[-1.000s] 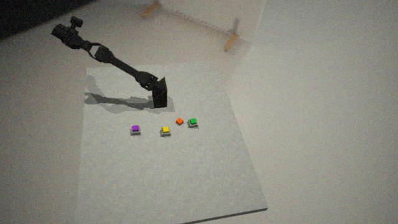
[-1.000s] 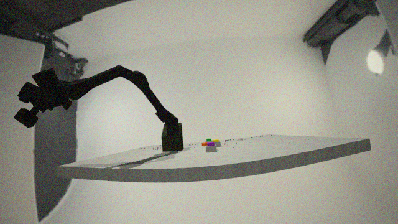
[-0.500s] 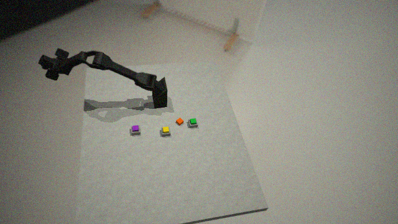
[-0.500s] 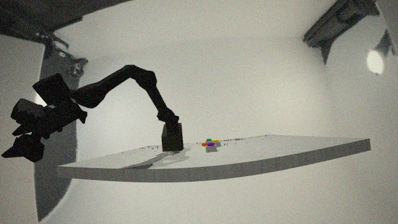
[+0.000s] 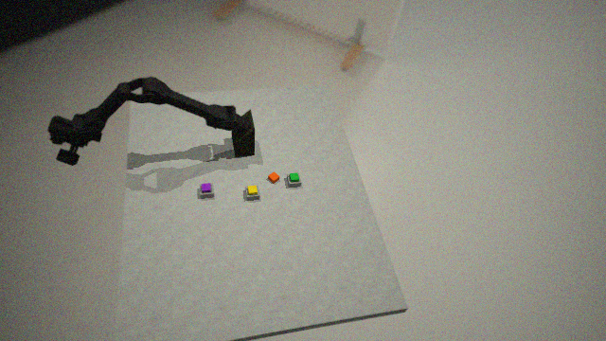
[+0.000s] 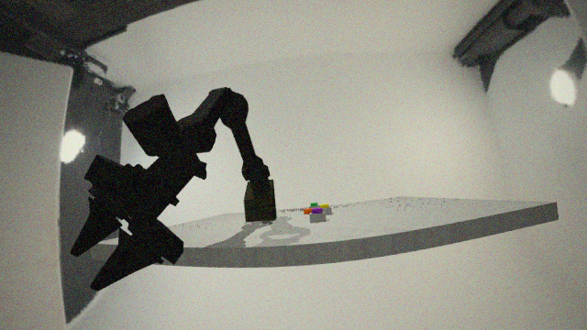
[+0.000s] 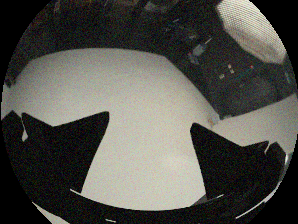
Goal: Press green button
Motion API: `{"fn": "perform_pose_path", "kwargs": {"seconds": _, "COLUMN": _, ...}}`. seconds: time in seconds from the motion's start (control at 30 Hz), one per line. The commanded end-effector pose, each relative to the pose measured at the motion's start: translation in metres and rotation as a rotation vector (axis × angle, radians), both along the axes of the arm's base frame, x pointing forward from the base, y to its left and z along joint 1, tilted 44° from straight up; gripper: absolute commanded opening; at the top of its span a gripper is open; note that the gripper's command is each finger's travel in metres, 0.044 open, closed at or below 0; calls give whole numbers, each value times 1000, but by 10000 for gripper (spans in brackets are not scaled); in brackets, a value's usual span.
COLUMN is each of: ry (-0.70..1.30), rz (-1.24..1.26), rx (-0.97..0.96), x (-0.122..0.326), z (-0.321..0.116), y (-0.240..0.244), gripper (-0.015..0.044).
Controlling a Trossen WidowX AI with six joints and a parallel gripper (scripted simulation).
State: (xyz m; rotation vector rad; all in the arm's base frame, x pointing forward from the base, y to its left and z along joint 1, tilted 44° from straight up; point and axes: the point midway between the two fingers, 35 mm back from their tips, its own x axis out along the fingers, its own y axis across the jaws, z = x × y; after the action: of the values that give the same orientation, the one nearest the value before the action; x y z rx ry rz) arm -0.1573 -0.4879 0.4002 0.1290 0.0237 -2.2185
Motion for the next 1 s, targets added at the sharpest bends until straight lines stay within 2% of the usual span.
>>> {"fn": "perform_pose_path", "kwargs": {"seconds": 0.0, "ry": -47, "rz": 158, "rx": 1, "x": 74, "z": -6, "y": -12, "gripper": 400}}
{"fn": "perform_pose_path", "kwargs": {"seconds": 0.43, "ry": -63, "rz": 579, "rx": 148, "x": 274, "z": -49, "y": -1, "gripper": 400}}
{"fn": "perform_pose_path", "kwargs": {"seconds": 0.7, "ry": -32, "rz": 813, "rx": 265, "x": 386, "z": -83, "y": 40, "gripper": 400}}
{"fn": "perform_pose_path", "kwargs": {"seconds": 0.97, "ry": -40, "rz": 953, "rx": 444, "x": 467, "z": -149, "y": 90, "gripper": 400}}
